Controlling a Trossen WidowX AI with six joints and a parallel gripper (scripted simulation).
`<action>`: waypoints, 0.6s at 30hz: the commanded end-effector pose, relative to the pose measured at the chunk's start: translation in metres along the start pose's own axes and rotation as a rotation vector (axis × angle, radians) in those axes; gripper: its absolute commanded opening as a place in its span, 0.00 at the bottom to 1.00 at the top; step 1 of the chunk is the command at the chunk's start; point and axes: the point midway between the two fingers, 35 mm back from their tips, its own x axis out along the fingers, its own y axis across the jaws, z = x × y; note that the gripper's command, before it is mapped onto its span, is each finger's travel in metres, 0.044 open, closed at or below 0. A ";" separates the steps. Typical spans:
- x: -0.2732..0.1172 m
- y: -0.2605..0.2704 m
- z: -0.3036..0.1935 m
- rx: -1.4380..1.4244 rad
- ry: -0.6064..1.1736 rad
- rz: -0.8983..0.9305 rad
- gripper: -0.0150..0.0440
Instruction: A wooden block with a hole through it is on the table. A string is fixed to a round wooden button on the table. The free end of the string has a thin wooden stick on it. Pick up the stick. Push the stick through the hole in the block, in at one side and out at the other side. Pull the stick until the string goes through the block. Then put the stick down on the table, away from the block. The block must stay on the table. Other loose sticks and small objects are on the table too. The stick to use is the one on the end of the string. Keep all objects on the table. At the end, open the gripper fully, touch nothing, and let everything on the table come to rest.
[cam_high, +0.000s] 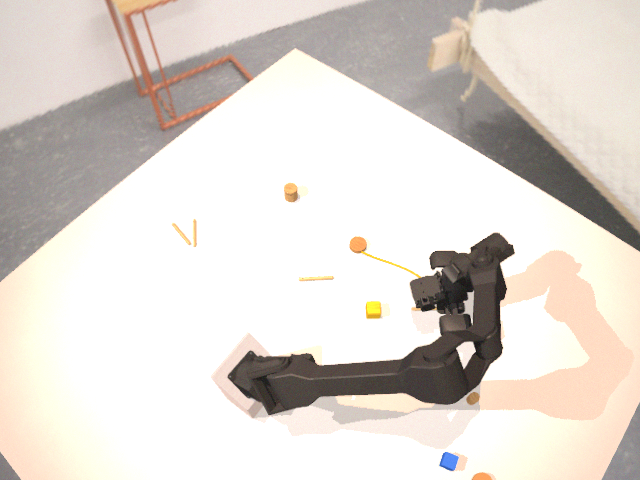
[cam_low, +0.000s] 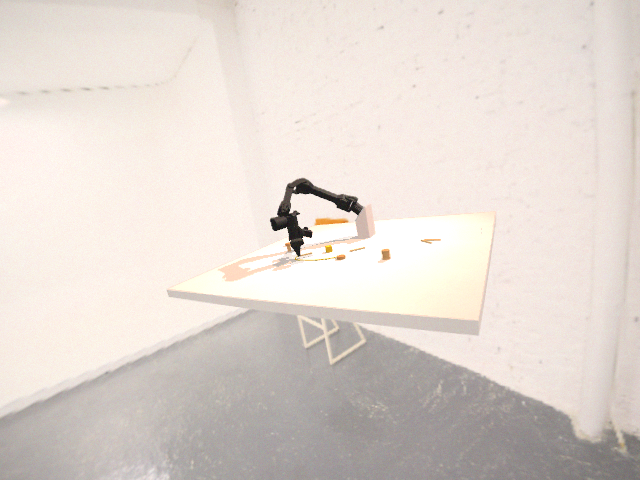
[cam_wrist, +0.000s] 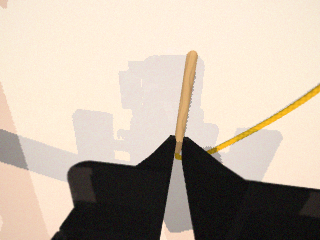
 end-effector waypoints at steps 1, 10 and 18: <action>-0.003 -0.001 0.003 0.008 0.005 -0.007 0.25; -0.003 -0.001 0.015 0.007 0.005 -0.007 0.25; -0.003 -0.002 0.025 0.007 0.006 -0.007 0.25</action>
